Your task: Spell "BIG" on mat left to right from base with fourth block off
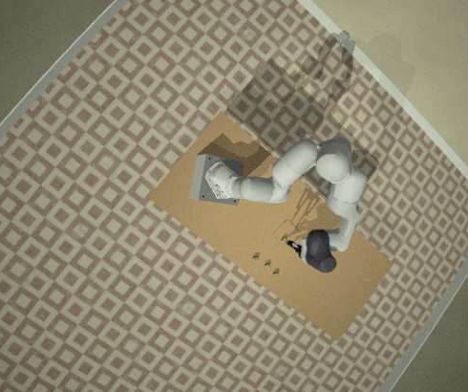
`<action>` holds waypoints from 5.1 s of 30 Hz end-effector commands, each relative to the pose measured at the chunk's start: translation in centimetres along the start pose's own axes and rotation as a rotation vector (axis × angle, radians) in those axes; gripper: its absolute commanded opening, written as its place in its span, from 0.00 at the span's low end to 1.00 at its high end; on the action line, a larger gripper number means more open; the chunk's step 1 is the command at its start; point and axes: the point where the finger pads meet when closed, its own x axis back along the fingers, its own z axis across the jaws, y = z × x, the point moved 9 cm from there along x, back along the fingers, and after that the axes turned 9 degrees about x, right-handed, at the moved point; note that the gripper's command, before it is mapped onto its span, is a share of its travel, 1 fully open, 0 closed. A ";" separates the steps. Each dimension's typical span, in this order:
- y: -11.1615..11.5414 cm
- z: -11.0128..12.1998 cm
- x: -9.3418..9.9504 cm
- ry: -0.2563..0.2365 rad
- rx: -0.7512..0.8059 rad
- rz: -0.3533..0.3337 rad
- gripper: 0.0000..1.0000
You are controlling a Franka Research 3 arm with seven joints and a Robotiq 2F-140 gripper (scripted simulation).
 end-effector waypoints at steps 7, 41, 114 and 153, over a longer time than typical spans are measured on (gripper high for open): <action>-0.4 -0.2 0.1 -0.012 -0.011 0.016 1.00; 1.8 -0.7 0.3 0.007 0.281 0.027 1.00; 9.0 -3.8 0.2 0.044 1.170 0.022 1.00; 12.8 -6.4 -0.3 0.042 1.637 0.013 1.00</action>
